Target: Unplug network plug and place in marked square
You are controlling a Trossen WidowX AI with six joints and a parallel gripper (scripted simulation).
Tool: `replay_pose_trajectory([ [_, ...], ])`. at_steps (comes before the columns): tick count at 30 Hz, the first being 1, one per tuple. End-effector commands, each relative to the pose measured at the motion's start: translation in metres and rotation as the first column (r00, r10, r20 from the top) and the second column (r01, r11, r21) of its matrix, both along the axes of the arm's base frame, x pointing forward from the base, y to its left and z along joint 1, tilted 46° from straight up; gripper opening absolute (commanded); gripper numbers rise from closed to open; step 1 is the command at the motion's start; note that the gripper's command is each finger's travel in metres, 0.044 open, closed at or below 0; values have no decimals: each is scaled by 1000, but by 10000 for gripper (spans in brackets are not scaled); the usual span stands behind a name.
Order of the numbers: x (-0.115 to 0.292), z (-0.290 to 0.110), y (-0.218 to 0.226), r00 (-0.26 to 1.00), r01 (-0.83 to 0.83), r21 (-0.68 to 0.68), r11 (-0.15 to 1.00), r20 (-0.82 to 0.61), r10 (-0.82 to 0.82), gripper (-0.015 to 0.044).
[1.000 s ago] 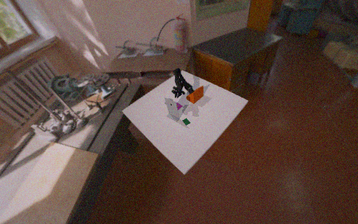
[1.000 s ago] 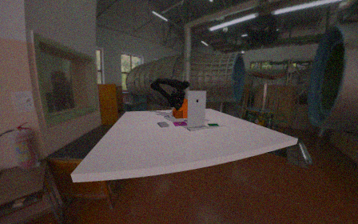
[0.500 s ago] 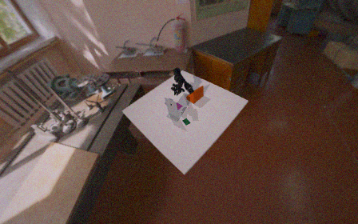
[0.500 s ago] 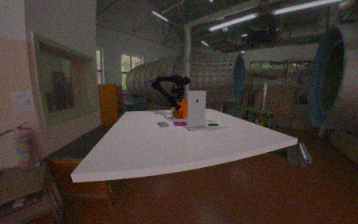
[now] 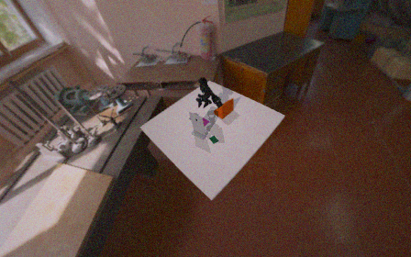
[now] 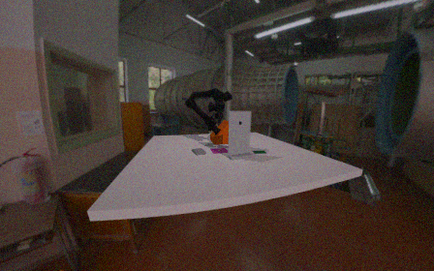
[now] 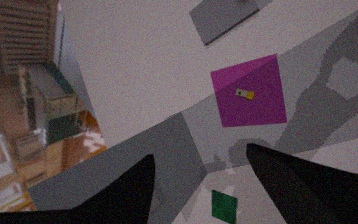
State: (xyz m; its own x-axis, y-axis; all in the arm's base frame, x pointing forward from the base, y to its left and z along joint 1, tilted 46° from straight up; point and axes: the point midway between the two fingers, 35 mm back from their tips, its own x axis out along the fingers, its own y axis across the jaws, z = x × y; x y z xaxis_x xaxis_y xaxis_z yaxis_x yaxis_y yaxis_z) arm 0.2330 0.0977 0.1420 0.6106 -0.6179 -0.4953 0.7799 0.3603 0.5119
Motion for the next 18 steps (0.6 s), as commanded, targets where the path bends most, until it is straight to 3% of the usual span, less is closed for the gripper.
replay_pose_trajectory([
  [1, 0, 1, 1, 1000, 2, 7, 1000, 2, -2, 419],
  [2, 0, 1, 1, 1000, 2, 7, 1000, 2, -2, 440],
  [18, 0, 1, 1, 1000, 2, 7, 1000, 2, -2, 440],
])
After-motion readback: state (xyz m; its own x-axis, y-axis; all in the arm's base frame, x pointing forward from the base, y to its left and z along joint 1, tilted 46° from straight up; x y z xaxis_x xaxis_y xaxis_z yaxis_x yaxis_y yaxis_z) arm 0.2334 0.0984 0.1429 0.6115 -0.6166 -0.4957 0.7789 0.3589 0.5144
